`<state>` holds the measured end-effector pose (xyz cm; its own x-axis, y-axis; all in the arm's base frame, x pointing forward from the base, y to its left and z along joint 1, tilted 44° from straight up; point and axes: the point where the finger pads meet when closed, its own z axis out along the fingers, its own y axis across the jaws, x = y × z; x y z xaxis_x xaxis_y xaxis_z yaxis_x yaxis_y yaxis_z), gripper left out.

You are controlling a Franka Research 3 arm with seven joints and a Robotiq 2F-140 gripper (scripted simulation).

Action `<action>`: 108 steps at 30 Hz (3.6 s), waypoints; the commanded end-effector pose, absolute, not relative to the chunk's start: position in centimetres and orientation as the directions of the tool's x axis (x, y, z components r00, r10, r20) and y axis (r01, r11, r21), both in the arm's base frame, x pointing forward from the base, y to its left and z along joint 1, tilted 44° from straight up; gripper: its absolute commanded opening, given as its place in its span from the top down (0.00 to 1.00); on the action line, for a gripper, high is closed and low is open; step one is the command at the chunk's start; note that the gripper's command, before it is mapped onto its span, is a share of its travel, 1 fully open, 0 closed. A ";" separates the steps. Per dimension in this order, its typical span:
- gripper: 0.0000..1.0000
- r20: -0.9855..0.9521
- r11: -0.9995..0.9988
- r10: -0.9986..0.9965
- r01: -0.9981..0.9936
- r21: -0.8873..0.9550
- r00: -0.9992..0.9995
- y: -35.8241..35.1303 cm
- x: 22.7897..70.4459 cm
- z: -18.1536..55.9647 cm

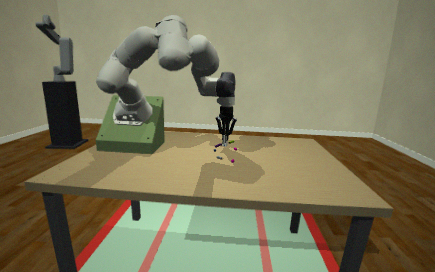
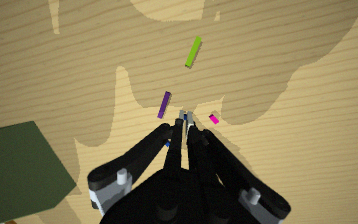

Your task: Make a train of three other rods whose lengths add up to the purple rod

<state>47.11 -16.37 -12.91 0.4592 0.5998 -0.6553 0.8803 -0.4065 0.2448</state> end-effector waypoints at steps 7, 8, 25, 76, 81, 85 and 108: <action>0.97 -0.652 -0.409 0.599 0.878 0.249 0.464 -16.5 47.2 -12.9; 0.97 -0.652 -0.409 0.599 0.878 0.249 0.464 -16.5 47.2 -12.9; 0.97 -0.652 -0.409 0.599 0.878 0.250 0.465 -16.5 47.2 -12.9; 0.97 -0.652 -0.409 0.599 0.878 0.250 0.465 -17.3 47.1 -13.7; 0.97 -0.652 -0.409 0.599 0.878 0.250 0.465 -17.3 47.1 -13.7; 0.97 -0.652 -0.409 0.599 0.878 0.250 0.465 -17.3 47.1 -13.7; 0.95 -0.652 -0.409 0.599 0.878 0.250 0.465 -17.3 47.1 -13.7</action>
